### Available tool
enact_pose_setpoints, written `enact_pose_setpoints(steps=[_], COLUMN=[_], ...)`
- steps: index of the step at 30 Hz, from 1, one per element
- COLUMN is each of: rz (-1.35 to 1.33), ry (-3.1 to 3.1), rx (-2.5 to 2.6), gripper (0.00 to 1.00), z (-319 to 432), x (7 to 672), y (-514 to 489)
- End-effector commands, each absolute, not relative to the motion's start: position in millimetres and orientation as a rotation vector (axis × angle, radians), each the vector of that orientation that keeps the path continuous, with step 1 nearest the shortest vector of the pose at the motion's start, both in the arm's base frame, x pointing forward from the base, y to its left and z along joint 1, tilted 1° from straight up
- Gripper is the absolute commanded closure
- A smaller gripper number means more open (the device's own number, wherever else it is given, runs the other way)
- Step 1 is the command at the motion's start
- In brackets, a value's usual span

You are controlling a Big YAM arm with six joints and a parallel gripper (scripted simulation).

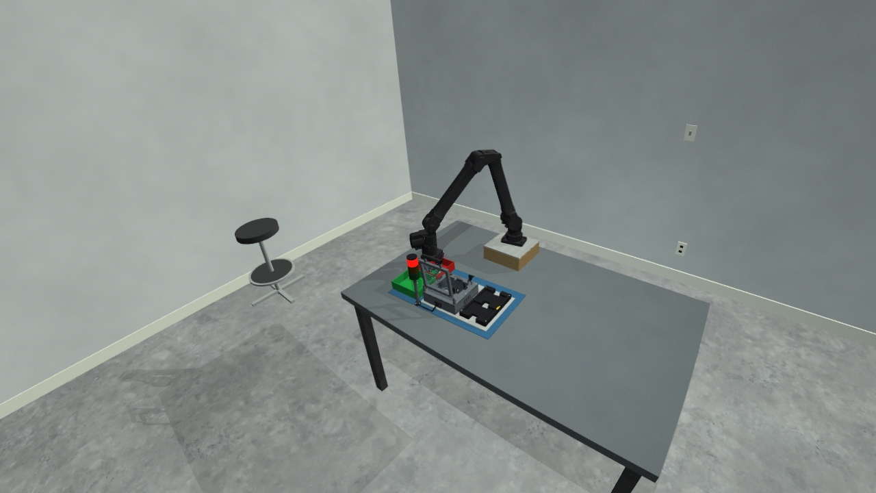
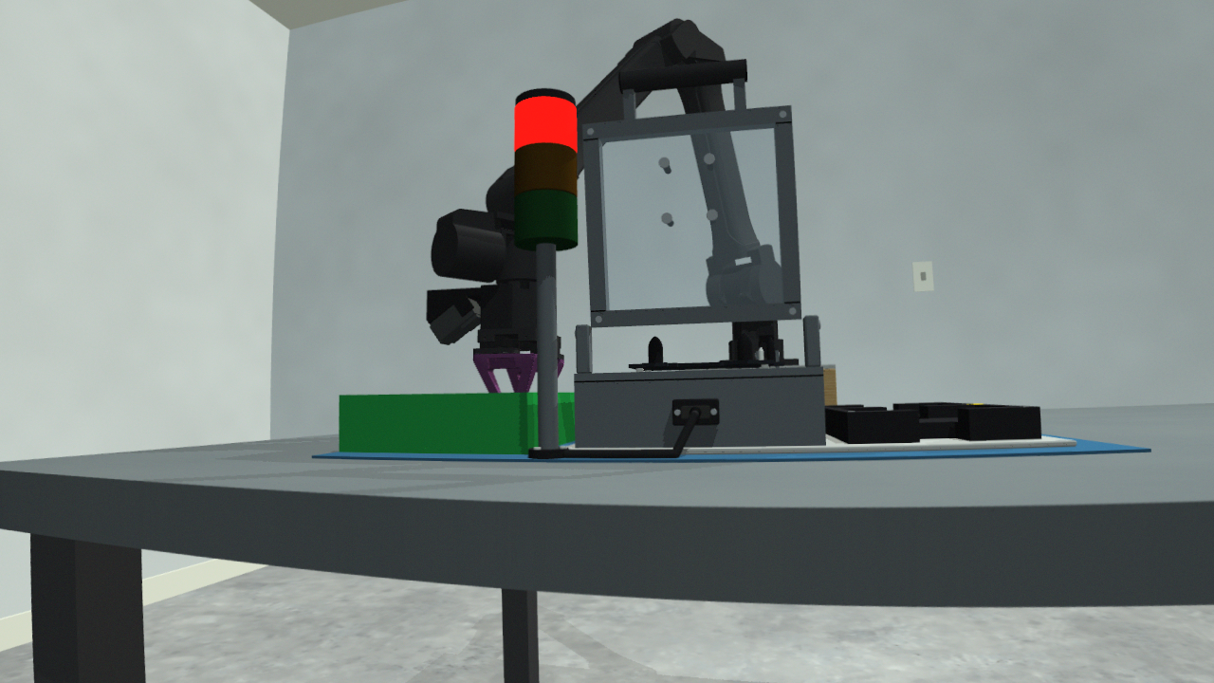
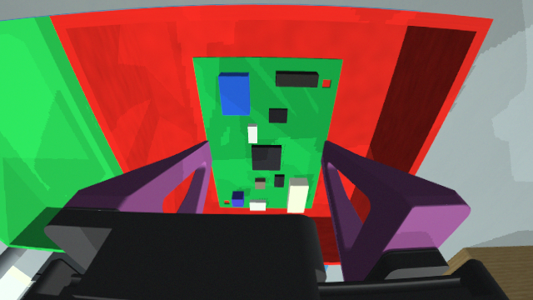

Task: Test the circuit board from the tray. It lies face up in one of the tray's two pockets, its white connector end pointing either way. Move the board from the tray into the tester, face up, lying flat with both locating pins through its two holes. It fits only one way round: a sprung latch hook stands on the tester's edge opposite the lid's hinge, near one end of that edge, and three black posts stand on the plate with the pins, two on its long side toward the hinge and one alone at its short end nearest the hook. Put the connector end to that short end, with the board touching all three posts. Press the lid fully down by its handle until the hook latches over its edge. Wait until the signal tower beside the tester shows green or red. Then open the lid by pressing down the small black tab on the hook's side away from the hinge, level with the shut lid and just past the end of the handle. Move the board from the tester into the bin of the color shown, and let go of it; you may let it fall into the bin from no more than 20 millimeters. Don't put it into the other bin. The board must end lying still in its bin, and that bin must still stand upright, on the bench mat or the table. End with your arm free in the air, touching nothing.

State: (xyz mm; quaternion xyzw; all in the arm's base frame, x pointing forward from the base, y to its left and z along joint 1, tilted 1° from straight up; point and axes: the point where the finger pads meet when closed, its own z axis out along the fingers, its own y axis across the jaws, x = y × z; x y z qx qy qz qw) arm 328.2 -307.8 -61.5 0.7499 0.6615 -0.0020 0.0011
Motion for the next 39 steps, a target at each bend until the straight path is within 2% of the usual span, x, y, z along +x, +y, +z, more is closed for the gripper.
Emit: enact_pose_setpoints(steps=[1, 39], rz=[-0.011, -0.011], ry=[2.087, 2.085], rx=[2.354, 2.351], gripper=[0.28, 0.28], z=[-70.7, -71.4], x=[333.3, 334.6], y=[-302.5, -303.6])
